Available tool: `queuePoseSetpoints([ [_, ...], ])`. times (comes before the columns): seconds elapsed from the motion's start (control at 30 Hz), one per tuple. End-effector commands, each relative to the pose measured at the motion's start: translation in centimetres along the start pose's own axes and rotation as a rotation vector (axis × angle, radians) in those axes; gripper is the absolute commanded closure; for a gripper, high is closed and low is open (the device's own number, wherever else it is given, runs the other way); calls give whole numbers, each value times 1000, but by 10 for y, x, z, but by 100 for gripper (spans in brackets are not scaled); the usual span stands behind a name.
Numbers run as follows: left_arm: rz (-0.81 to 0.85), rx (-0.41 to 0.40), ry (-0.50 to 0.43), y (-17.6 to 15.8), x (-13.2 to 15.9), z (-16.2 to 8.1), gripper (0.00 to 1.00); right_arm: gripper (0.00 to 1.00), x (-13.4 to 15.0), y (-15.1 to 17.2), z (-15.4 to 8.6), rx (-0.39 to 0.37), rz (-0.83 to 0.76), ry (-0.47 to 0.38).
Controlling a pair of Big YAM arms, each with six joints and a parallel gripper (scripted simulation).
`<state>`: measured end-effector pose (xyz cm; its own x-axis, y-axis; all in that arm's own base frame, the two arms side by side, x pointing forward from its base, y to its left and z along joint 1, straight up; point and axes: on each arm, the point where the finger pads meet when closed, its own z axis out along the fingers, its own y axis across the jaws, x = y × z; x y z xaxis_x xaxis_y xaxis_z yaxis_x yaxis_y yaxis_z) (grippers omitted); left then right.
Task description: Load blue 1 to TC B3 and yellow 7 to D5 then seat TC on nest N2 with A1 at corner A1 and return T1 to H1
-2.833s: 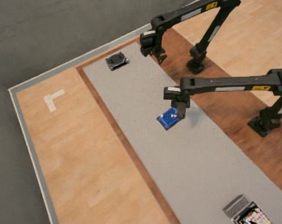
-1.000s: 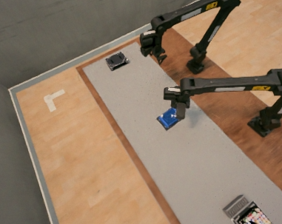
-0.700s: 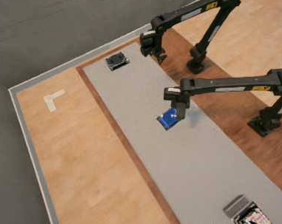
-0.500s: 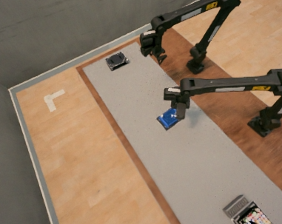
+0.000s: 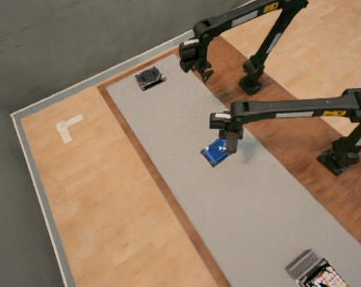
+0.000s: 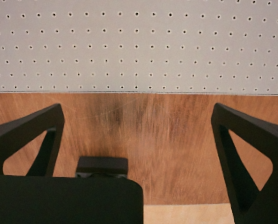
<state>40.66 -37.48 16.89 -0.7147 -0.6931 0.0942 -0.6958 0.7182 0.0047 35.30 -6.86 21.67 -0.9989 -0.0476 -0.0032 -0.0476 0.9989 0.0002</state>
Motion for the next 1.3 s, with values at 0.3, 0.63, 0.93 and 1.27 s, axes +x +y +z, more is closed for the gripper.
queuePoseSetpoints([
  [0.3, -6, 20, 1, 1, -9, -2, 93, 0, -8, -1, -12, 8, 13, -32],
  [0.63, -6, 14, 1, 0, -10, 3, 93, 0, -8, -1, -12, 8, 13, -32],
  [0.93, -7, 9, 2, 0, -10, 8, 93, 0, -8, -1, -12, 8, 13, -32],
  [1.27, -8, 2, 2, 0, -11, 13, 93, 0, -8, -1, -12, 8, 13, -32],
])
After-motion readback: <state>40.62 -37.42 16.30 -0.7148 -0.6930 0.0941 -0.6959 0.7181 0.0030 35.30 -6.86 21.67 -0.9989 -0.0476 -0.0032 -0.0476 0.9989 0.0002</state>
